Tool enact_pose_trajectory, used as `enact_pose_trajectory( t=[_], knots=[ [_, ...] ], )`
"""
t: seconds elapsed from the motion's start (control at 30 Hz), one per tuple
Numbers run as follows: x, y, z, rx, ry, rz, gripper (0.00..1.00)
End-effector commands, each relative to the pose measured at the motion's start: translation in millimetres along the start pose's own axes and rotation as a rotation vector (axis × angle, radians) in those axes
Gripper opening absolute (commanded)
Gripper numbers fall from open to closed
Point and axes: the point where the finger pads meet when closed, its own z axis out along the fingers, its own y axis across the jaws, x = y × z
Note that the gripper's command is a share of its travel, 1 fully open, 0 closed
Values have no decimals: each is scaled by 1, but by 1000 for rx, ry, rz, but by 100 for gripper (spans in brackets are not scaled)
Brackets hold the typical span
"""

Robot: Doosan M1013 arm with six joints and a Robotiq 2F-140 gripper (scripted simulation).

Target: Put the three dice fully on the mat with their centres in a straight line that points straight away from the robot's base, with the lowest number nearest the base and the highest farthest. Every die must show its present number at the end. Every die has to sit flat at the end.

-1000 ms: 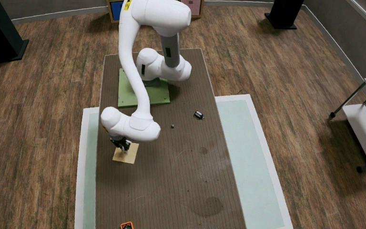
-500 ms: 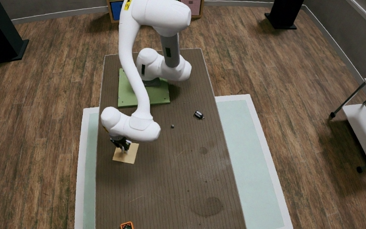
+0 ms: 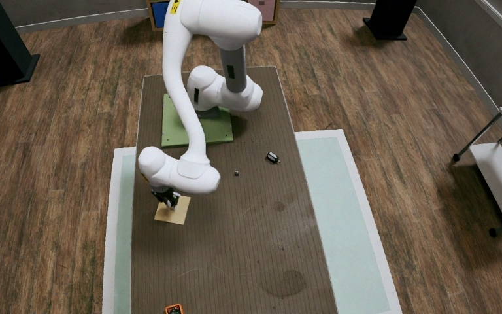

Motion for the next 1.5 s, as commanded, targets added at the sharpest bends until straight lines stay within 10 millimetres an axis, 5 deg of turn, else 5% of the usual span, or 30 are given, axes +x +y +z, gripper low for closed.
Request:
enact_pose_trajectory(
  t=[0.0,0.8,1.47],
  knots=[
    [0,0,-1,0,-1,0,22],
    [0,0,-5,0,-1,0,27],
    [0,0,-85,0,-1,0,27]
  ],
)
